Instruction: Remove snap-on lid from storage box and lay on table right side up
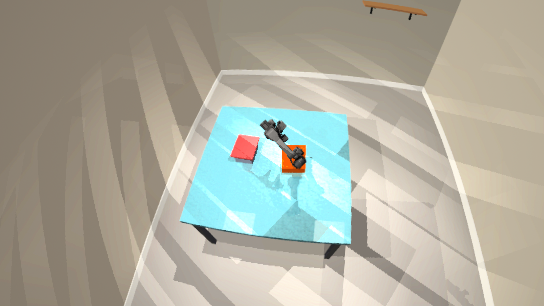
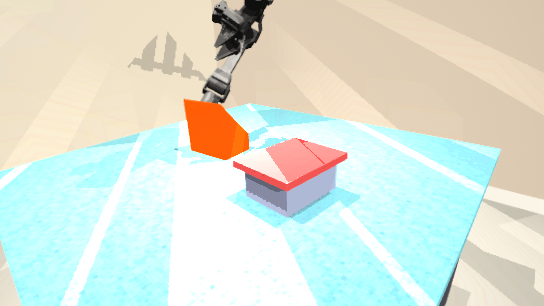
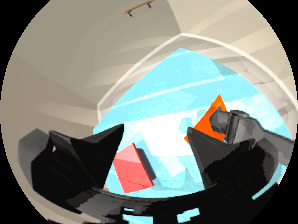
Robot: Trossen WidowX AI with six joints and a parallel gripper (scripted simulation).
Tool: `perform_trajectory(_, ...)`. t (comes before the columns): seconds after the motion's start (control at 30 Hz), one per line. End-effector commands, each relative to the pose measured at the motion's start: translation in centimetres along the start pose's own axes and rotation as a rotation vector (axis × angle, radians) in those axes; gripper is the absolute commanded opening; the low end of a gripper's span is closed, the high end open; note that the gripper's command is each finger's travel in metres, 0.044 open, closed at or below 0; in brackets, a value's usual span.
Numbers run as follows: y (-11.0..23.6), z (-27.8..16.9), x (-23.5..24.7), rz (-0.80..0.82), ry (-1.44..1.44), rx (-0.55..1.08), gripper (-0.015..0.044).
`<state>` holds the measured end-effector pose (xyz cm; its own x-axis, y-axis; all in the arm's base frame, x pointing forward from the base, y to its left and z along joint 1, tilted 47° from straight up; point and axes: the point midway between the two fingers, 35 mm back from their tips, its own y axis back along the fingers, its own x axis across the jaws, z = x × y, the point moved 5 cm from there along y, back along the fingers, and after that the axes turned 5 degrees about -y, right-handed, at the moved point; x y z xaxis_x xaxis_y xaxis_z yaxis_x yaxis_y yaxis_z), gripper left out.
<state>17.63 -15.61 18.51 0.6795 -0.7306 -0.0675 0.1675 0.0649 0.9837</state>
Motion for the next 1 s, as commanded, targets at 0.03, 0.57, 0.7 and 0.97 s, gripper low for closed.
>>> perform_trajectory(0.03,-0.7,-0.6,0.5,0.014,-0.001,0.034,0.0347)
perform_trajectory(0.57,-13.0,-11.6,4.4,0.330,0.164,0.852,0.0235)
perform_trajectory(0.7,-14.0,-12.9,3.1,0.384,0.238,1.008,0.0235)
perform_trajectory(0.97,-14.5,-13.6,1.7,0.421,0.302,1.121,0.0235)
